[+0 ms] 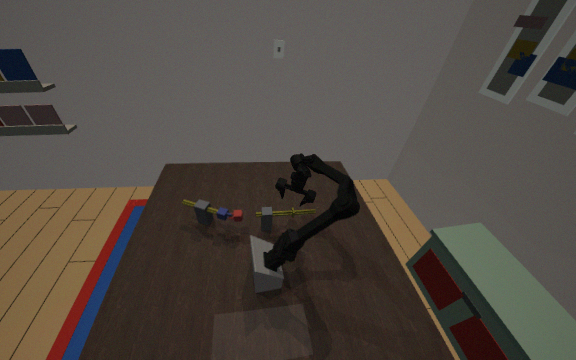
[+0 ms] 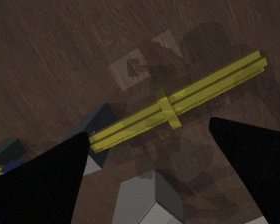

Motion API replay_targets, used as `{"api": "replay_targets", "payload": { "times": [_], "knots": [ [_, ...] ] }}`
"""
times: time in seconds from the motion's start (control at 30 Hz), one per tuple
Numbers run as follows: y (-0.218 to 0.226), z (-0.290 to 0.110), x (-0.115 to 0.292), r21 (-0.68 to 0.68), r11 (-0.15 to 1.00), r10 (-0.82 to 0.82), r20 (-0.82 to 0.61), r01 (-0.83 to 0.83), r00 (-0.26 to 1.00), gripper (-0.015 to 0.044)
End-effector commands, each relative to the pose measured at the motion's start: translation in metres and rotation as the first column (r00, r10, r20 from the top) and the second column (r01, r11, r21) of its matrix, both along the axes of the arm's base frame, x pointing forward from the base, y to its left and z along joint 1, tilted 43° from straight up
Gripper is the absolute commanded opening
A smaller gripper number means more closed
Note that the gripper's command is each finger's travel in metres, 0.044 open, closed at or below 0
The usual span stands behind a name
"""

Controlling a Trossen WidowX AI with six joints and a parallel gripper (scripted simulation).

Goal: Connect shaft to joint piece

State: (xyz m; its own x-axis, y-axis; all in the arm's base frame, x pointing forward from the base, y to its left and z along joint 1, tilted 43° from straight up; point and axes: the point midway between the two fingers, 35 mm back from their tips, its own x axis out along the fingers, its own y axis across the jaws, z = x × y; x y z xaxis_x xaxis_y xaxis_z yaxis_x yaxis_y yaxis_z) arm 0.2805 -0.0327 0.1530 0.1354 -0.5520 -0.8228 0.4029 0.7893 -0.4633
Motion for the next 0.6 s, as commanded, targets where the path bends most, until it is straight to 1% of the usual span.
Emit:
{"api": "replay_targets", "payload": {
  "times": [0.0,0.17,0.37,0.47,0.57],
  "knots": [
    [-0.011,0.014,-0.001,-0.047,0.996,0.070,-0.046,-0.072,0.996,0.0440],
    [-0.028,0.031,-0.006,-0.109,0.975,0.175,-0.155,-0.192,0.972,0.0440],
    [-0.046,0.051,-0.013,-0.157,0.932,0.272,-0.298,-0.328,0.915,0.0440],
    [-0.048,0.053,-0.014,-0.161,0.926,0.281,-0.315,-0.343,0.907,0.0440],
    [-0.050,0.051,-0.013,-0.166,0.938,0.249,-0.282,-0.303,0.926,0.0440]
  ]
}}
